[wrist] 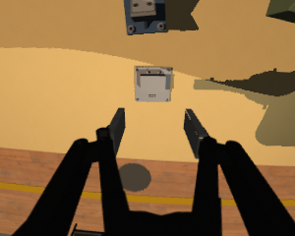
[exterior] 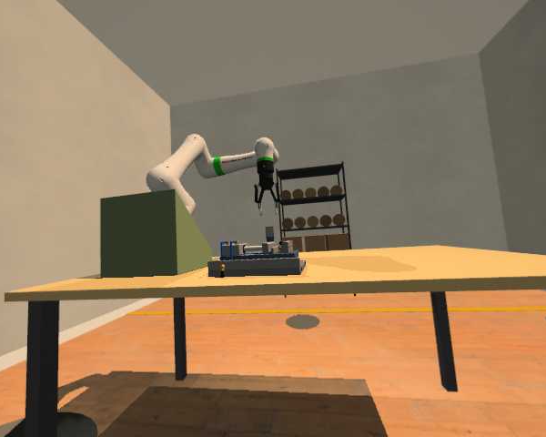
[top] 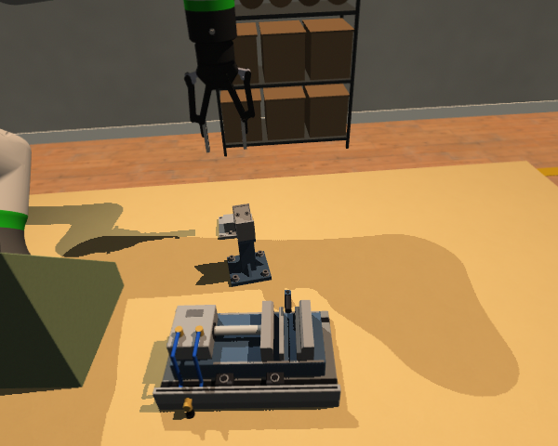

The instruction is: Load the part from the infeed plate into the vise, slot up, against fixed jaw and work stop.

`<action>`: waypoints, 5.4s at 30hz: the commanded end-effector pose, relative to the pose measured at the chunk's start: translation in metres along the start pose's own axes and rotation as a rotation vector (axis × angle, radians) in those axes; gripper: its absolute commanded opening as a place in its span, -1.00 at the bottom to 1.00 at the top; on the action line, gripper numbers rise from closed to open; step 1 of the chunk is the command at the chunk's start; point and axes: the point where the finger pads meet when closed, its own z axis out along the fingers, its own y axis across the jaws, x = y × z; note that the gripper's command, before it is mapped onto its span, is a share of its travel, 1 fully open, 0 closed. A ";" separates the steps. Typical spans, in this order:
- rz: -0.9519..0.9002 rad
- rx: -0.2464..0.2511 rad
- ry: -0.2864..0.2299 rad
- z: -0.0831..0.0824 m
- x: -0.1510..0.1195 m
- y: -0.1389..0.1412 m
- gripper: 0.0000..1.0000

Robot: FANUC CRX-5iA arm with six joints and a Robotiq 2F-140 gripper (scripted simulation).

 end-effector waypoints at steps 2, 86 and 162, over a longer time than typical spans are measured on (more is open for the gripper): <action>0.000 0.000 0.000 0.000 0.000 0.000 0.02; -0.003 0.001 0.003 0.079 0.001 0.000 0.02; -0.003 0.001 0.003 0.209 0.002 0.000 0.02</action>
